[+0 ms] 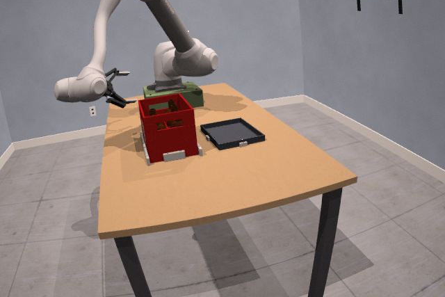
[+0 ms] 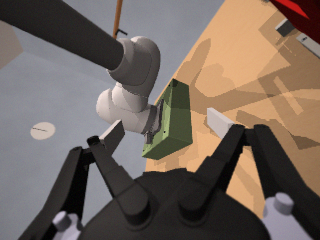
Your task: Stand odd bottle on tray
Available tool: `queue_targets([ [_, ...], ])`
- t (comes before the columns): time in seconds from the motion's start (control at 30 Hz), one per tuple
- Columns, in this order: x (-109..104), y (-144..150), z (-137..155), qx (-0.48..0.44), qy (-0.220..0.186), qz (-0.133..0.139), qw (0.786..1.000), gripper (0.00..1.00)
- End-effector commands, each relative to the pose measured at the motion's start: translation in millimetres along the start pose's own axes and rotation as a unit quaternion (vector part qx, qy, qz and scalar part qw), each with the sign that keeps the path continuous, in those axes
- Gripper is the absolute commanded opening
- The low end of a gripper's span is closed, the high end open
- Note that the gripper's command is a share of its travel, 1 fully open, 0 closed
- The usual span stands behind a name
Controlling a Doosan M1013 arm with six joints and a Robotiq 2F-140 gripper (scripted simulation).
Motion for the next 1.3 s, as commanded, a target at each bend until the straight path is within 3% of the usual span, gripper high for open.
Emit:
queue_targets([
  [0.0,-11.4,-36.3,-18.4,0.001,0.0,0.002,1.0,1.0],
  [0.17,-19.9,-76.8,-37.4,0.0,0.0,0.002,1.0,1.0],
  [0.5,-21.9,-77.2,-44.3,-0.009,-0.011,0.008,1.0,1.0],
  [0.6,-29.8,-64.6,-74.7,-0.059,-0.072,0.04,0.995,1.0],
  [0.9,-44.3,-39.4,-132.4,-0.156,-0.19,0.107,0.963,1.0],
  [0.97,-44.3,-39.4,-132.4,-0.156,-0.19,0.107,0.963,1.0],
  [1.0,-47.5,-32.5,-147.7,-0.182,-0.222,0.125,0.95,1.0],
  [1.27,-56.3,-11.4,-194.5,-0.262,-0.319,0.18,0.893,1.0],
])
Point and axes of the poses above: the point where the finger pads meet when closed, its own x axis out along the fingers, its own y axis across the jaws, z = x × y, the point moved 6 cm from there along -x, back along the fingers, and after that the axes turned 6 degrees about x, right-handed, at the moved point
